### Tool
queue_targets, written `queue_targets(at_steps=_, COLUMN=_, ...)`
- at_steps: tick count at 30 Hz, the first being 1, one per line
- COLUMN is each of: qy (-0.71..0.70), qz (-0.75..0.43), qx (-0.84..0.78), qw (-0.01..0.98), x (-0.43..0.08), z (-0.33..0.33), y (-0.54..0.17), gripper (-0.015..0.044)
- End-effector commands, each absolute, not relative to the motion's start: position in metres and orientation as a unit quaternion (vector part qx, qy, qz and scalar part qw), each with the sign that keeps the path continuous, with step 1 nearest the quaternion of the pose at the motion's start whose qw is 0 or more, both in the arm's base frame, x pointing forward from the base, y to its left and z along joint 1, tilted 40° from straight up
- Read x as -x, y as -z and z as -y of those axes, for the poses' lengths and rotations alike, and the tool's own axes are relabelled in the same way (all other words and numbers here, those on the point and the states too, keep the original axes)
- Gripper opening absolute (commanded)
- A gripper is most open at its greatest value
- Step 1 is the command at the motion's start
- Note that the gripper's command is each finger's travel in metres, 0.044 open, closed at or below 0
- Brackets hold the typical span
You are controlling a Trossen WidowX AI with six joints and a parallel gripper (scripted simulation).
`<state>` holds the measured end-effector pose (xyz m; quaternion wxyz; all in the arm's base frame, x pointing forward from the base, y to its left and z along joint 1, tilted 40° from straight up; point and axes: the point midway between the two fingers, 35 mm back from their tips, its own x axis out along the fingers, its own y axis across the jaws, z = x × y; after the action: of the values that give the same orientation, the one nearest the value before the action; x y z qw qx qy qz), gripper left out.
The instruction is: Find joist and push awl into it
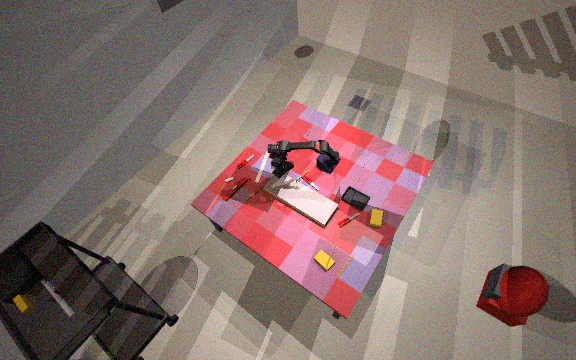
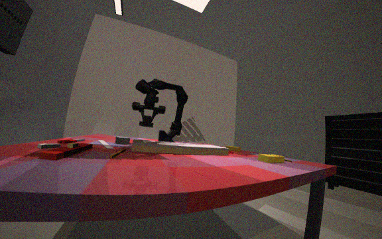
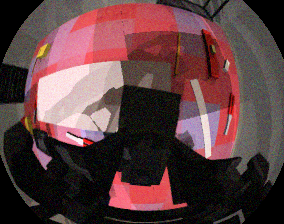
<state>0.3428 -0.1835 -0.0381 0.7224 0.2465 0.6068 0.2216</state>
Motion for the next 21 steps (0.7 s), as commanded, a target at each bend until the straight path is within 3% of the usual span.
queue_targets(at_steps=1, qy=-0.235, qz=-0.598, qx=-0.236, qw=0.729, x=-0.359, z=0.183, y=0.037, gripper=0.0)
queue_targets(at_steps=11, qy=-0.267, qz=-0.585, qx=-0.216, qw=0.735, x=-0.391, z=0.175, y=0.039, gripper=0.0)
queue_targets(at_steps=21, qy=-0.267, qz=-0.584, qx=-0.215, qw=0.735, x=-0.392, z=0.169, y=0.046, gripper=0.0)
